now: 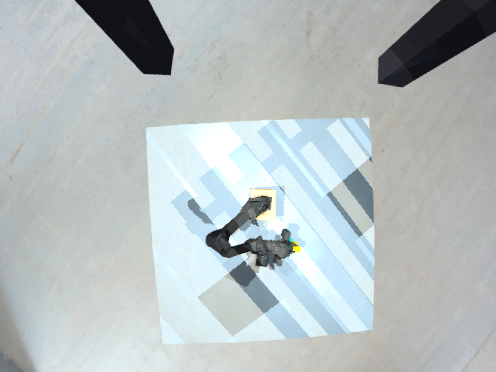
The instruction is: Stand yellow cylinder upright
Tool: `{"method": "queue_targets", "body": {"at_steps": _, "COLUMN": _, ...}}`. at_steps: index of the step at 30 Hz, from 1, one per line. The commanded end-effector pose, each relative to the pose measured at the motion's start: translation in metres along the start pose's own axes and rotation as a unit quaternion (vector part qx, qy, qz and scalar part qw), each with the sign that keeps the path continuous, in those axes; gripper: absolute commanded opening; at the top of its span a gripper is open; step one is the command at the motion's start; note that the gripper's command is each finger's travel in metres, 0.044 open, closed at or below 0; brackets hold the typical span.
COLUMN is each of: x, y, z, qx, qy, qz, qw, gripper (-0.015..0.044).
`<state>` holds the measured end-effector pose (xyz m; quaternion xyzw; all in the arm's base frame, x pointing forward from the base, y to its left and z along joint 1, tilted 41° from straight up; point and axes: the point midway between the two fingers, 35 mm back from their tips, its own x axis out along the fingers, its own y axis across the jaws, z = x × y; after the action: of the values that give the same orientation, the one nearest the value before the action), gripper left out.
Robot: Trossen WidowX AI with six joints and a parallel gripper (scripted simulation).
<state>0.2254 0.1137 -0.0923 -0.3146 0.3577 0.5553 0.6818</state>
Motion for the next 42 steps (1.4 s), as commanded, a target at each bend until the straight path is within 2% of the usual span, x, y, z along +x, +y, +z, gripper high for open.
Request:
{"method": "queue_targets", "body": {"at_steps": 1, "x": -0.003, "y": 0.003, "z": 0.0, "qx": -0.007, "qy": -0.013, "qz": -0.003, "qw": 1.0, "gripper": 0.0105}}
{"method": "queue_targets", "body": {"at_steps": 32, "x": -0.027, "y": 0.004, "z": 0.008, "qx": -0.069, "qy": -0.105, "qz": -0.061, "qw": 0.99, "gripper": 0.0105}}
{"method": "queue_targets", "body": {"at_steps": 42, "x": -0.028, "y": 0.005, "z": 0.008, "qx": -0.072, "qy": -0.109, "qz": -0.064, "qw": 0.989, "gripper": 0.0105}}
